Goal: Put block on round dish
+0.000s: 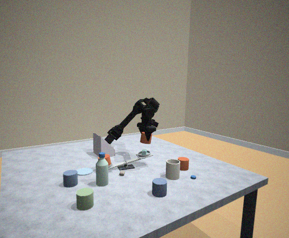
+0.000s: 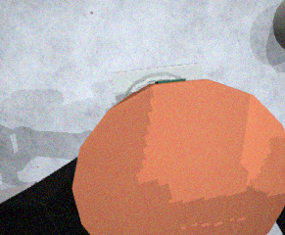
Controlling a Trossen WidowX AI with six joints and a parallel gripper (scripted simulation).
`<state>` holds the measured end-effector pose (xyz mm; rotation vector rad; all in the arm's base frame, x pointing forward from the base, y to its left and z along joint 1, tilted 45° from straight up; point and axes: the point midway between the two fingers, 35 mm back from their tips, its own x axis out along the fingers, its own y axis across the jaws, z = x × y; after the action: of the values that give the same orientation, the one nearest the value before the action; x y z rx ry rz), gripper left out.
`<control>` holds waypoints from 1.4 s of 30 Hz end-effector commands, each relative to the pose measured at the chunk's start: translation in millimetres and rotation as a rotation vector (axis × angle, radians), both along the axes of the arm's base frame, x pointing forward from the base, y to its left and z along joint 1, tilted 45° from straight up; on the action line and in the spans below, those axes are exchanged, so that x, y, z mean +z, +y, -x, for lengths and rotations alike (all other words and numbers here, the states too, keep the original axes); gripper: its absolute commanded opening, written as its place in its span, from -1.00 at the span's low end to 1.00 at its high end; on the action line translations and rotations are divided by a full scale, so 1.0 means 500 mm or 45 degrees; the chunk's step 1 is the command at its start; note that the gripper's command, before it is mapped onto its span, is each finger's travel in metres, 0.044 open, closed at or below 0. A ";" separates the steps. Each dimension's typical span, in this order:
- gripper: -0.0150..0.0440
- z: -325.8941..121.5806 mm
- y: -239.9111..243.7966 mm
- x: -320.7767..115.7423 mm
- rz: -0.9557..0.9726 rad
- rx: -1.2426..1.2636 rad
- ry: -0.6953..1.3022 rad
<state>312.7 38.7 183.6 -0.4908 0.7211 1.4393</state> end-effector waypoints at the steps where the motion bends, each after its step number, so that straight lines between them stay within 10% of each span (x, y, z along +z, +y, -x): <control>1: -0.49 0.000 0.000 0.000 0.000 -0.002 0.000; 42: -0.49 0.144 0.211 0.012 0.024 0.029 -0.013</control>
<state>251.6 134.8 187.3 -0.5227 0.7340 1.4553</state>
